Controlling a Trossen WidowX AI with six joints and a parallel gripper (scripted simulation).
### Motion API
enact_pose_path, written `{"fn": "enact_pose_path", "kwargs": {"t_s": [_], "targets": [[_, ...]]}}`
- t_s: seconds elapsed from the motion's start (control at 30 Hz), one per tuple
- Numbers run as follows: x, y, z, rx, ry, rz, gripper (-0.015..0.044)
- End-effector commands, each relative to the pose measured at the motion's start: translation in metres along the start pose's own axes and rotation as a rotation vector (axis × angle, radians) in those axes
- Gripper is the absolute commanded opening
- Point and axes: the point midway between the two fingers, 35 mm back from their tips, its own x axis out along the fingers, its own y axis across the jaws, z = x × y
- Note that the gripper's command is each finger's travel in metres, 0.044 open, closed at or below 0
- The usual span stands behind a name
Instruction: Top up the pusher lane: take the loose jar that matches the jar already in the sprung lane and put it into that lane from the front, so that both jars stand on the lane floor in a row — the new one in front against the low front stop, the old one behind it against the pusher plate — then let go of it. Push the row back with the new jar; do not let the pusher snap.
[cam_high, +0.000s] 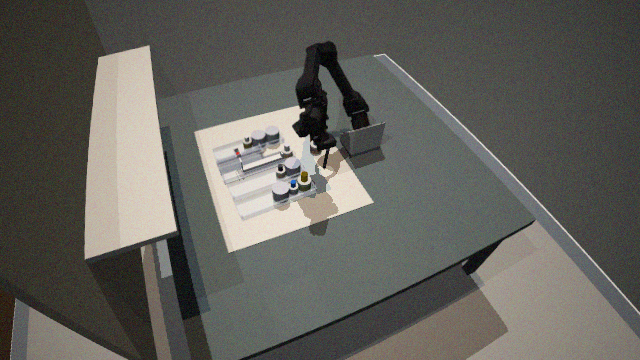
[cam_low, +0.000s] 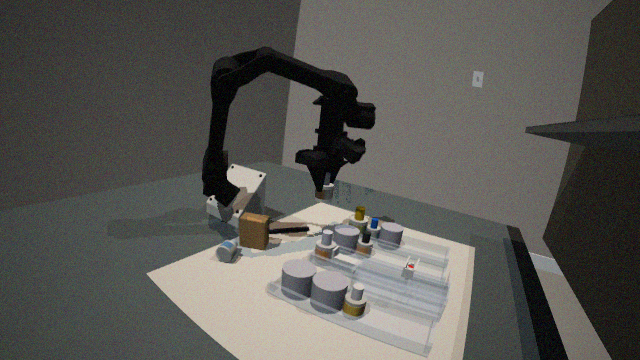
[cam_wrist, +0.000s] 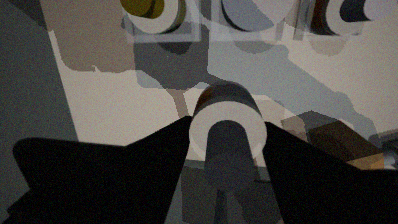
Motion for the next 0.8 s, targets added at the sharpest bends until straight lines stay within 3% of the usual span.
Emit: {"fn": "enact_pose_path", "kwargs": {"t_s": [0.0,0.77], "targets": [[-0.005,-0.003,-0.001,0.004,0.007,-0.001,0.0],[0.045,-0.105,0.029,-0.052,0.006,-0.009,0.0]]}}
